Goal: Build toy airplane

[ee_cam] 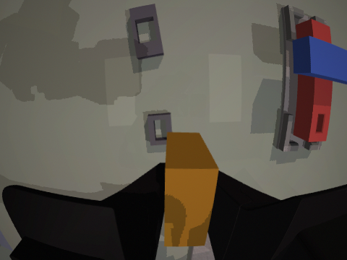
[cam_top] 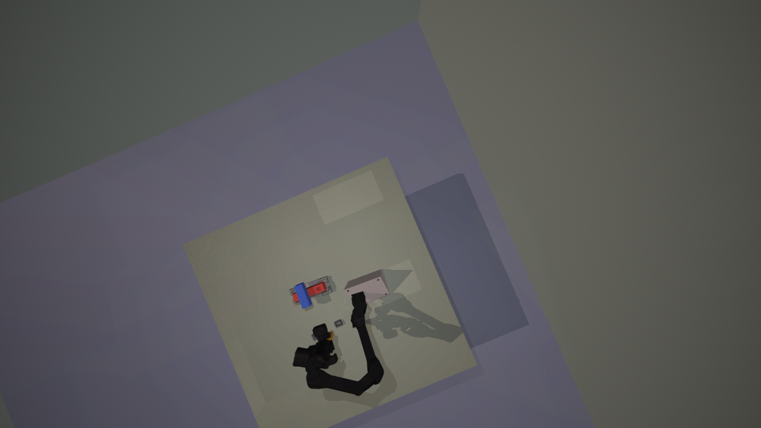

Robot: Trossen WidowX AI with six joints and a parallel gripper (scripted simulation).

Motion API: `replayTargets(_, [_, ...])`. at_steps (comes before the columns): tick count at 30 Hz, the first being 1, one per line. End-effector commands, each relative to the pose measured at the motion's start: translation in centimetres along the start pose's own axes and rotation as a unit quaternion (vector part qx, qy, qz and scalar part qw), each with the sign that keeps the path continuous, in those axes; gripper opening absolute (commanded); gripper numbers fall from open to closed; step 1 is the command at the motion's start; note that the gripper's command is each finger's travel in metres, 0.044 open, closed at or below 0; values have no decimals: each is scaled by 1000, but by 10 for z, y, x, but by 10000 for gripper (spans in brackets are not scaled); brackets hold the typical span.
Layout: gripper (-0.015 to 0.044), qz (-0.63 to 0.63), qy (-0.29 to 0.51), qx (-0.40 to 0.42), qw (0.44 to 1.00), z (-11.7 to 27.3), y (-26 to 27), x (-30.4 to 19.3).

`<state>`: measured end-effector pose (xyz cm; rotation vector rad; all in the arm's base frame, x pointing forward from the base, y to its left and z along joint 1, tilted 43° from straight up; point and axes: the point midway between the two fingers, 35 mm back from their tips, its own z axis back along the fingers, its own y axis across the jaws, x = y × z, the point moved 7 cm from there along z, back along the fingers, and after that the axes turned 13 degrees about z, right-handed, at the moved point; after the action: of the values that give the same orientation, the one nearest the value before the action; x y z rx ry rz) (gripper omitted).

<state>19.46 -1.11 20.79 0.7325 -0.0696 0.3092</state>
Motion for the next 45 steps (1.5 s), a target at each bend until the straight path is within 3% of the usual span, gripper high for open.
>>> replayTargets(1, [0, 0, 3, -2, 1000, -1, -13, 3])
replayTargets(45, [0, 10, 8, -6, 1000, -28, -154, -7])
